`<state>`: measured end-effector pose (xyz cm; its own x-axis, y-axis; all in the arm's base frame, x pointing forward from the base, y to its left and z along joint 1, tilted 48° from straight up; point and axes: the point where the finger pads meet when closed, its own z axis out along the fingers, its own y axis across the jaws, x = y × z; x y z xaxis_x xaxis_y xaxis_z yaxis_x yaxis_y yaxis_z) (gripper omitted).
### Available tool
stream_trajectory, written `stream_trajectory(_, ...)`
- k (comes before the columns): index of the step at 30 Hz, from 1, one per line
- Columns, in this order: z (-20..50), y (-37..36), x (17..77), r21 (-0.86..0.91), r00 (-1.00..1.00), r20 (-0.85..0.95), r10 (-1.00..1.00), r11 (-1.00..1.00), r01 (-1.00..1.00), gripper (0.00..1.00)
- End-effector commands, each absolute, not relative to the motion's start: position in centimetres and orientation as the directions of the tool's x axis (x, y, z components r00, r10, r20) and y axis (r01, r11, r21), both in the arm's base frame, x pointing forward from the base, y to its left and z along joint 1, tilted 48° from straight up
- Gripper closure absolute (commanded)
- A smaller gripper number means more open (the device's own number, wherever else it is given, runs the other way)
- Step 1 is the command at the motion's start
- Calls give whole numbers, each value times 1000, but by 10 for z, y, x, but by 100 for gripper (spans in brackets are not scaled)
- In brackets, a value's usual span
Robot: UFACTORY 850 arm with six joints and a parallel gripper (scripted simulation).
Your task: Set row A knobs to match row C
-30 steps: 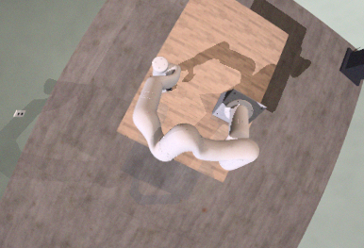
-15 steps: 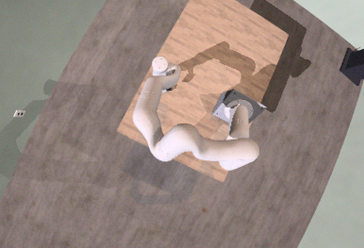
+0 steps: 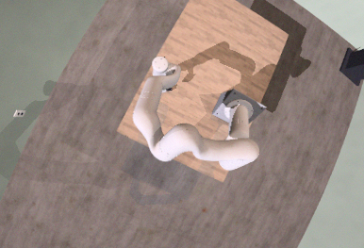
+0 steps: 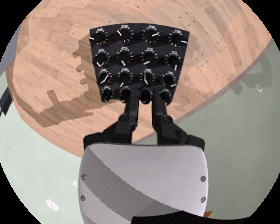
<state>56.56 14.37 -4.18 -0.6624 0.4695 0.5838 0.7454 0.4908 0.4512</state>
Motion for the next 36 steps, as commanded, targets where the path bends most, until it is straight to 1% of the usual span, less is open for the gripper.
stream_trajectory(1,-40,142,566,452,-663,583,470,490,745,81)
stream_trajectory(19,-18,118,569,452,-663,583,470,490,745,81)
stream_trajectory(36,-17,115,568,450,-661,584,471,489,747,81)
